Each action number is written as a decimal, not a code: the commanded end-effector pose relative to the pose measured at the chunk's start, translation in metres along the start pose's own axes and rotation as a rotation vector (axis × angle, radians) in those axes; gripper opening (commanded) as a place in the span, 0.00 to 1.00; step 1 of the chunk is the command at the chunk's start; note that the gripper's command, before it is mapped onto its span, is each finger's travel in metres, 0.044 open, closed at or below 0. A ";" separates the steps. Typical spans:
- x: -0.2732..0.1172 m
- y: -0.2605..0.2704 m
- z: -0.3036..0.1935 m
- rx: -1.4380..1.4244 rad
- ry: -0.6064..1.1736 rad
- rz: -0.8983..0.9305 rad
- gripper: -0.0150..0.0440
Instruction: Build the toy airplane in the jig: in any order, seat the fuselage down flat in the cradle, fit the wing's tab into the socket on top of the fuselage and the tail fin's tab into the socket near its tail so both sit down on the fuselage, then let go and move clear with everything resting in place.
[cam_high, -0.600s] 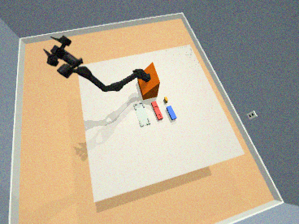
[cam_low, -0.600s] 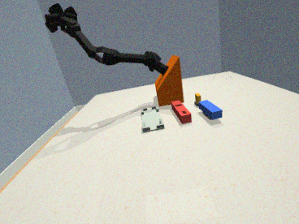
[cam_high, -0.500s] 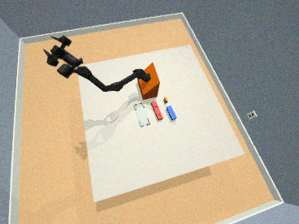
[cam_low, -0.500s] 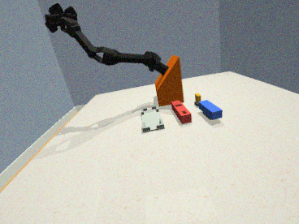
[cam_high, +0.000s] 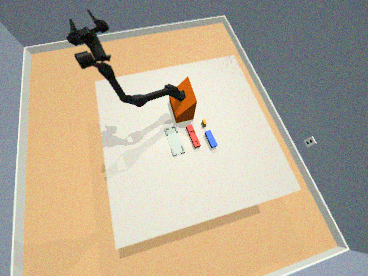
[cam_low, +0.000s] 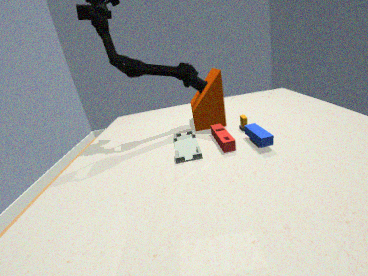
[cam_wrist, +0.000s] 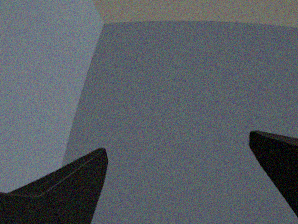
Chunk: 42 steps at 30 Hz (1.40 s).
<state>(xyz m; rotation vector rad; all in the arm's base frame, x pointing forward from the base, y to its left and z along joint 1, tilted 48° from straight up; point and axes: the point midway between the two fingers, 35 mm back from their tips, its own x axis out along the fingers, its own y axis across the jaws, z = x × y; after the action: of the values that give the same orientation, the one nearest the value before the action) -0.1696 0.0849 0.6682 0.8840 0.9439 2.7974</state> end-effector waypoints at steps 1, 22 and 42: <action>0.009 -0.060 0.010 -0.025 -0.059 -0.182 1.00; -0.066 -0.267 0.082 -0.047 -0.374 -0.846 1.00; -0.280 -0.413 0.114 0.001 -0.609 -1.585 1.00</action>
<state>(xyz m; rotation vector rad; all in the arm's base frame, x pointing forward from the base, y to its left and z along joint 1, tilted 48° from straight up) 0.0359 0.4099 0.4084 0.5561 0.8658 1.2606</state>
